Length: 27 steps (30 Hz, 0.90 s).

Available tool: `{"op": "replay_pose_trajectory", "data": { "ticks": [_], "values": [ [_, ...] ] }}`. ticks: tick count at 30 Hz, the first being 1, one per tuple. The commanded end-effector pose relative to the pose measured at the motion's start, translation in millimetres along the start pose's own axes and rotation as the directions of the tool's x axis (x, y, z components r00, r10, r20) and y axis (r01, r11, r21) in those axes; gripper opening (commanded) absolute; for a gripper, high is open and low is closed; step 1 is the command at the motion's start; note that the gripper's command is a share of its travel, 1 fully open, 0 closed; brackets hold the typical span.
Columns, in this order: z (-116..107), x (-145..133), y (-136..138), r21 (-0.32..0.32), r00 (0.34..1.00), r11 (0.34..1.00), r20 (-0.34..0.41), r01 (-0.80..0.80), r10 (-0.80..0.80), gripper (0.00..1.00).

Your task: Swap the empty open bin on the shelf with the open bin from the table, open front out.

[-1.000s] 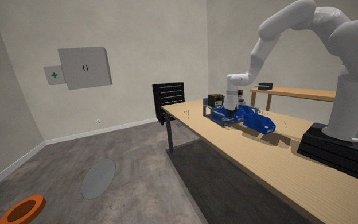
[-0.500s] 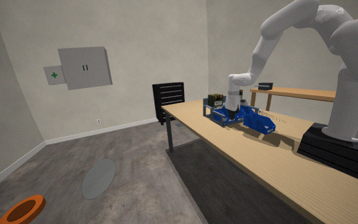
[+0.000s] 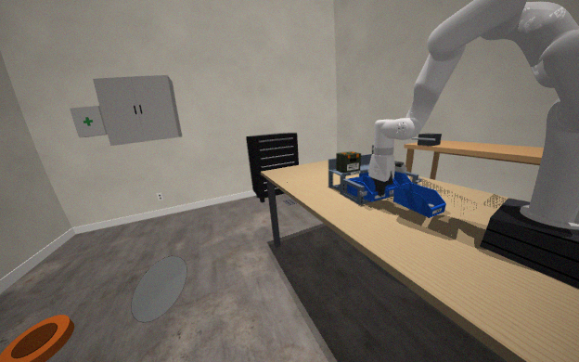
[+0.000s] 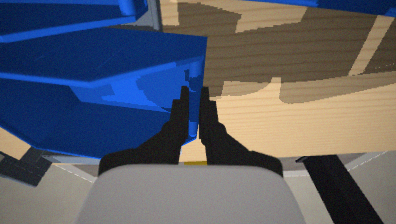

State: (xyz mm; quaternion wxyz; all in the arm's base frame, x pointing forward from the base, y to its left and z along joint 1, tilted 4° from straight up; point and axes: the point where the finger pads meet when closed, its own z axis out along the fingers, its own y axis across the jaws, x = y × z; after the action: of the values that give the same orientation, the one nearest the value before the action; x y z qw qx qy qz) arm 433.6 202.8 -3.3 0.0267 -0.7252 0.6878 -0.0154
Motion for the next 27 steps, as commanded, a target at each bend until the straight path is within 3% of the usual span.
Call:
{"op": "replay_pose_trajectory", "data": {
  "ticks": [1,27],
  "values": [
    [-1.6,-0.7,11.7,0.005,1.0,1.0,0.002,0.0,0.0,0.0],
    [-1.3,-0.7,76.7,0.005,1.0,1.0,0.002,0.0,0.0,0.0]
  ]
}}
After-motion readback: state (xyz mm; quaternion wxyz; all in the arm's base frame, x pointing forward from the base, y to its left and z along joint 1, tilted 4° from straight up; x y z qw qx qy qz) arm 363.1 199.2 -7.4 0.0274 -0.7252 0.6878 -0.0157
